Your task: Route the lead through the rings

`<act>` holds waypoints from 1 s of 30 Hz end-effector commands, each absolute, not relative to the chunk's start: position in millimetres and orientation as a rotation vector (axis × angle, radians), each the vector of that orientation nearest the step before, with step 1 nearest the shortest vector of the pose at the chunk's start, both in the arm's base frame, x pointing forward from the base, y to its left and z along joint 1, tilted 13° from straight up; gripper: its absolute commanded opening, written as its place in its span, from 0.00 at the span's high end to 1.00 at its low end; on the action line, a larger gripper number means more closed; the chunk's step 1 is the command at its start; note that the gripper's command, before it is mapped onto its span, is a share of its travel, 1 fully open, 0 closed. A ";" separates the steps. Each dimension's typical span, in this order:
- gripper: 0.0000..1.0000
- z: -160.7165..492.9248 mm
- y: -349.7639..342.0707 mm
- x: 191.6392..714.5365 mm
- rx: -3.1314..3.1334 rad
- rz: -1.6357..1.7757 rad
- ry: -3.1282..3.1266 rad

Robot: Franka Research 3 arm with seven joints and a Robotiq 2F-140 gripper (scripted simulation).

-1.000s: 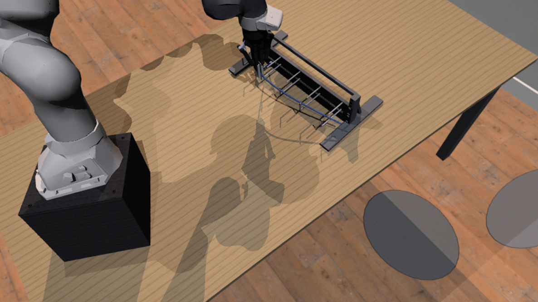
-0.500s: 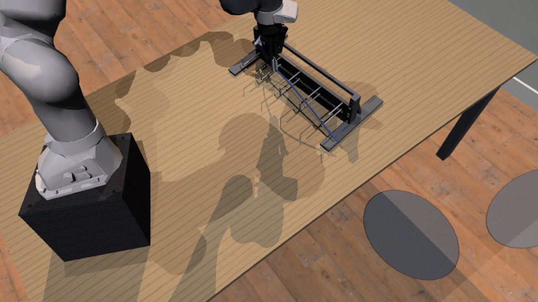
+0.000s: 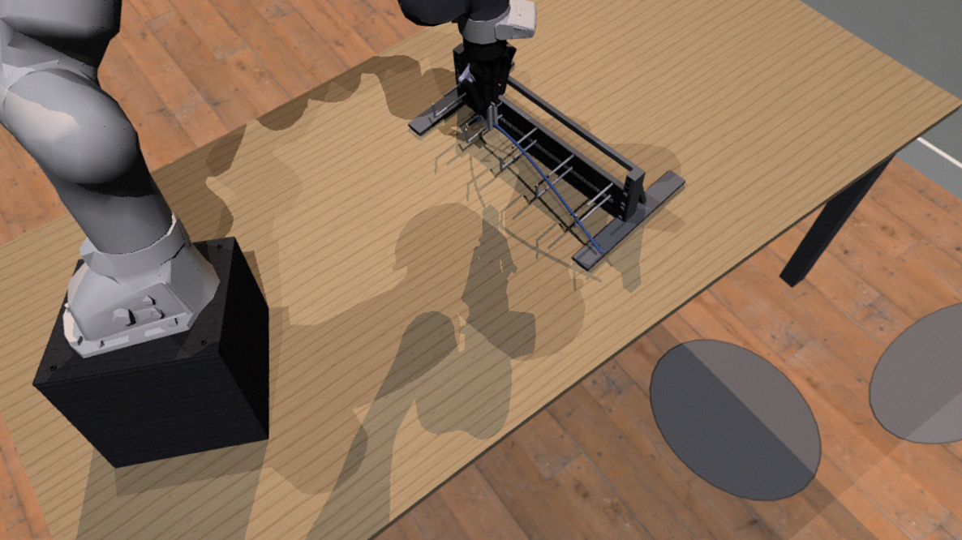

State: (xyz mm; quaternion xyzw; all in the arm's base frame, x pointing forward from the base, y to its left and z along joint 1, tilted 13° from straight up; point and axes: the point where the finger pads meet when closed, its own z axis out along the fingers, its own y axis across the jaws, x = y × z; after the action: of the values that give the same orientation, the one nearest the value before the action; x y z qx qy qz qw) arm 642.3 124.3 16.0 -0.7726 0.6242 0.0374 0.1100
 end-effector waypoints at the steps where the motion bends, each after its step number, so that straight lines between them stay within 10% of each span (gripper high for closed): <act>1: 1.00 16.2 123.2 642.6 -2.292 0.108 1.810; 30: 1.00 14.0 115.4 636.8 -2.316 0.103 1.778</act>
State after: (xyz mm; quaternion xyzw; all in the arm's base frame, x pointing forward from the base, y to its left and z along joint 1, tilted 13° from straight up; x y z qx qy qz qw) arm 635.1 120.2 11.7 -0.7803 0.6148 0.0409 0.1071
